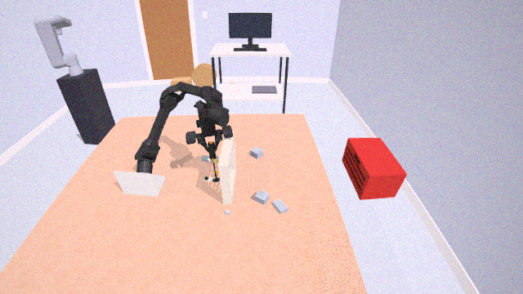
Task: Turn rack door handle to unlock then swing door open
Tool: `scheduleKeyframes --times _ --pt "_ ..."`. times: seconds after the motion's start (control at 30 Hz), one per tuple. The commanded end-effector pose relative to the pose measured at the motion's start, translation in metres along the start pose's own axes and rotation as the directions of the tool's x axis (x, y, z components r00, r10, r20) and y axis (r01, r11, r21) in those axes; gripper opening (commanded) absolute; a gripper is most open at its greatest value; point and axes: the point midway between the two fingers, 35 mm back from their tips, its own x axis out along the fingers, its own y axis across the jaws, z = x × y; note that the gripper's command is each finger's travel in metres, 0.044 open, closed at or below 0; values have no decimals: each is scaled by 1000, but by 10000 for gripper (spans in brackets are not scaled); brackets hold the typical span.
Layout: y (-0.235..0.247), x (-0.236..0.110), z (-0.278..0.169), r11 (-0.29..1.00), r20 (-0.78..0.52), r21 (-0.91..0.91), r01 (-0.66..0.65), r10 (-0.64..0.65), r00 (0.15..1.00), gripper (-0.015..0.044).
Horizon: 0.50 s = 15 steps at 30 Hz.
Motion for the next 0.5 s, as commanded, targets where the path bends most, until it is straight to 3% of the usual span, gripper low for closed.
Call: scheduleKeyframes --times 0.0,0.1,0.47 --pt "0 0 -1 1000 -5 -10 -4 4 1000 224" --pt "0 0 -1 1000 -5 -10 -4 4 1000 286" --pt "1 -1 -1 895 -9 447 1 3 1000 286"
